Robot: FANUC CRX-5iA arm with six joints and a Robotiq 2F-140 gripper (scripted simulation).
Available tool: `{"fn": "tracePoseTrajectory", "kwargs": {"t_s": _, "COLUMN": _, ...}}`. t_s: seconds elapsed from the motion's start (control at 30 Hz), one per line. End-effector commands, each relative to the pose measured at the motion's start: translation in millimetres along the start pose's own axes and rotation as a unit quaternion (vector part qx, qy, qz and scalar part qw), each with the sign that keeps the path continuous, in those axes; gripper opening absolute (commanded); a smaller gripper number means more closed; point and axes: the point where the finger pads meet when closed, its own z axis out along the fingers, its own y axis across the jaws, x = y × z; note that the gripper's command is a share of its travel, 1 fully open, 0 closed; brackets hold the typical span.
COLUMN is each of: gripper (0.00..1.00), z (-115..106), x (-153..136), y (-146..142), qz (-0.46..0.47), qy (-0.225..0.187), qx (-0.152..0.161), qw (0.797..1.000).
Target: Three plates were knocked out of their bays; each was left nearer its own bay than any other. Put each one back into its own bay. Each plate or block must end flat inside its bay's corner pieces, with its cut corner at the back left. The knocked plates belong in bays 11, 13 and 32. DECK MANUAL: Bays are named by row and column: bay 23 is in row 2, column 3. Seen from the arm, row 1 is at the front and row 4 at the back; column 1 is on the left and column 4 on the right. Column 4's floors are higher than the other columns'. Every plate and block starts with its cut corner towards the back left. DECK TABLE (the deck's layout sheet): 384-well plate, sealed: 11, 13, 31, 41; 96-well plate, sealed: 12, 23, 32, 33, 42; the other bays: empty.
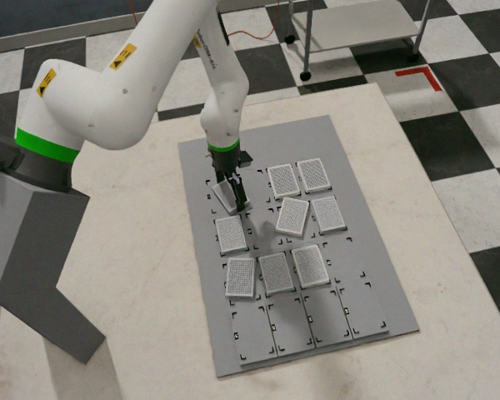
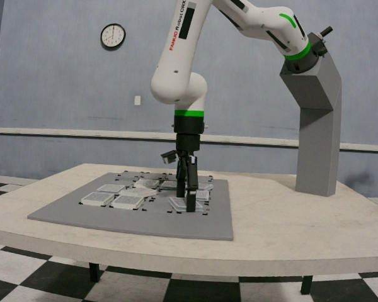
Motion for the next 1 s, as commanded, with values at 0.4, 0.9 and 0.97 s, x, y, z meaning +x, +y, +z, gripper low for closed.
{"fn": "tracePoseTrajectory", "kwargs": {"t_s": 0.4, "gripper": 0.88, "z": -0.9, "x": 0.7, "y": 0.1, "qz": 0.0, "qy": 0.001, "qx": 0.0, "qw": 1.0}}
{"fn": "tracePoseTrajectory", "kwargs": {"t_s": 0.9, "gripper": 0.87, "z": -1.3, "x": 0.7, "y": 0.2, "qz": 0.0, "qy": 0.001, "qx": 0.0, "qw": 1.0}}
{"fn": "tracePoseTrajectory", "kwargs": {"t_s": 0.97, "gripper": 0.87, "z": -1.3, "x": 0.7, "y": 0.2, "qz": 0.0, "qy": 0.001, "qx": 0.0, "qw": 1.0}}
